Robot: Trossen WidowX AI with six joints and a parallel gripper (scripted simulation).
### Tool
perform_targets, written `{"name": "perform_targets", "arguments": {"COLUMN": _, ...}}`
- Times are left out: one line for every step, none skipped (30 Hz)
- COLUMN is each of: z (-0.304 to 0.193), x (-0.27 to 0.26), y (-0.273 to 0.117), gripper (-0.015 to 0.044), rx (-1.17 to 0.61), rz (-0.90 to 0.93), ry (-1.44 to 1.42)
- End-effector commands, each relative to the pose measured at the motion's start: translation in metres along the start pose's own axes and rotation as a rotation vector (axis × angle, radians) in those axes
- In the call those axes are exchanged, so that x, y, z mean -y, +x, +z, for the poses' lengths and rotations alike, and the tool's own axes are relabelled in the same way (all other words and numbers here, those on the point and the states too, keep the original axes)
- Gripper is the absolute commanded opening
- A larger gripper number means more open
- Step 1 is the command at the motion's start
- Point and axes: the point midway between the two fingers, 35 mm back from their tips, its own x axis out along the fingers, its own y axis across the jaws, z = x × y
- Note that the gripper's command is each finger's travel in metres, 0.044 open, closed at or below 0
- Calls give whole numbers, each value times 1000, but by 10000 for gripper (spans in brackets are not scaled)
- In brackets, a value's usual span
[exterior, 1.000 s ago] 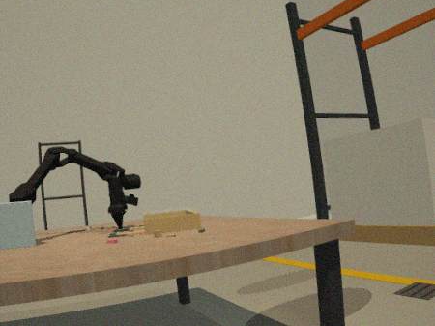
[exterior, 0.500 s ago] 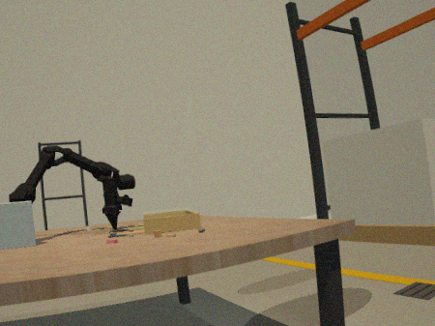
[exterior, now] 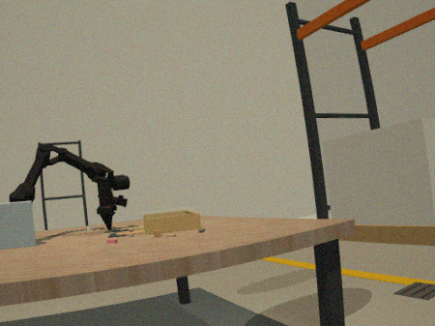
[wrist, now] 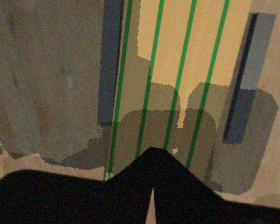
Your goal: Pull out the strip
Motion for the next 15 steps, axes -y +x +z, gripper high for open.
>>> {"name": "perform_targets", "arguments": {"z": -12, "x": 3, "y": 5, "gripper": 0, "rx": -16, "rz": -9, "ry": 7}}
{"name": "perform_targets", "arguments": {"z": -13, "x": 3, "y": 5, "gripper": 0, "rx": -16, "rz": -9, "ry": 7}}
{"name": "perform_targets", "arguments": {"z": -15, "x": 3, "y": 5, "gripper": 0, "rx": -16, "rz": -9, "ry": 7}}
{"name": "perform_targets", "arguments": {"z": -16, "x": 3, "y": 5, "gripper": 0, "rx": -16, "rz": -9, "ry": 7}}
{"name": "perform_targets", "arguments": {"z": -18, "x": 3, "y": 5, "gripper": 0, "rx": -16, "rz": -9, "ry": 7}}
{"name": "perform_targets", "arguments": {"z": -19, "x": 3, "y": 5, "gripper": 0, "rx": -16, "rz": -9, "ry": 7}}
{"name": "perform_targets", "arguments": {"z": -21, "x": 3, "y": 5, "gripper": 0, "rx": -16, "rz": -9, "ry": 7}}
{"name": "perform_targets", "arguments": {"z": -23, "x": 3, "y": 5, "gripper": 0, "rx": -16, "rz": -9, "ry": 7}}
{"name": "perform_targets", "arguments": {"z": -24, "x": 3, "y": 5, "gripper": 0, "rx": -16, "rz": -9, "ry": 8}}
{"name": "perform_targets", "arguments": {"z": -26, "x": 3, "y": 5, "gripper": 0, "rx": -17, "rz": -9, "ry": 8}}
{"name": "perform_targets", "arguments": {"z": -27, "x": 4, "y": 5, "gripper": 0, "rx": -17, "rz": -9, "ry": 8}}
{"name": "perform_targets", "arguments": {"z": -29, "x": 4, "y": 5, "gripper": 0, "rx": -17, "rz": -9, "ry": 8}}
{"name": "perform_targets", "arguments": {"z": -30, "x": 4, "y": 5, "gripper": 0, "rx": -17, "rz": -9, "ry": 8}}
{"name": "perform_targets", "arguments": {"z": -32, "x": 4, "y": 5, "gripper": 0, "rx": -17, "rz": -9, "ry": 8}}
{"name": "perform_targets", "arguments": {"z": -34, "x": 4, "y": 5, "gripper": 0, "rx": -17, "rz": -9, "ry": 8}}
